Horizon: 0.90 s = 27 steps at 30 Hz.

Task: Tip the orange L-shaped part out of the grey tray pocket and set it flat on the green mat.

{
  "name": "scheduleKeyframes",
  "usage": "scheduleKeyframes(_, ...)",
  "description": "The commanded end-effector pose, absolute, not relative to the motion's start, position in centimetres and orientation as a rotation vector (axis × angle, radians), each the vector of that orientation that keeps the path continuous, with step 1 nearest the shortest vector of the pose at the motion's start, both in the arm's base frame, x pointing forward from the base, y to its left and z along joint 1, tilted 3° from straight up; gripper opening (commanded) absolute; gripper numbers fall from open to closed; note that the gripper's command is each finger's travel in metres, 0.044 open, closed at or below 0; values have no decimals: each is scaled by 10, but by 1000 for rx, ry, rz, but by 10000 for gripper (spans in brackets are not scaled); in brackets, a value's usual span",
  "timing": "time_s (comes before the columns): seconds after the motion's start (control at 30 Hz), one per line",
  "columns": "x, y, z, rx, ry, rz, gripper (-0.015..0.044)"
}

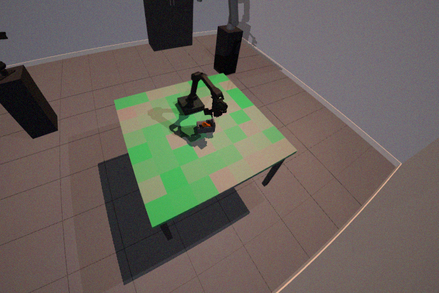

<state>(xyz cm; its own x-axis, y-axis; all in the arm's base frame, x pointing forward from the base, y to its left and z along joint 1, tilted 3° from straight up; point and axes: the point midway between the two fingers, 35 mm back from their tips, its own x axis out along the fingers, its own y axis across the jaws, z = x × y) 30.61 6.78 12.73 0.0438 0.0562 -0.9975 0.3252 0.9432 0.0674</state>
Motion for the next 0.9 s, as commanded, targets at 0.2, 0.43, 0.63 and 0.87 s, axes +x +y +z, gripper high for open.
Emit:
scheduleKeyframes(0.2,305,54,127,88,1528,-2,280)
scheduleKeyframes(0.43,300,24,126,-383,1483,440,280)
scheduleKeyframes(0.63,293,0,125,-780,1368,818,280)
scheduleKeyframes(0.87,290,-9,125,-940,1300,972,280)
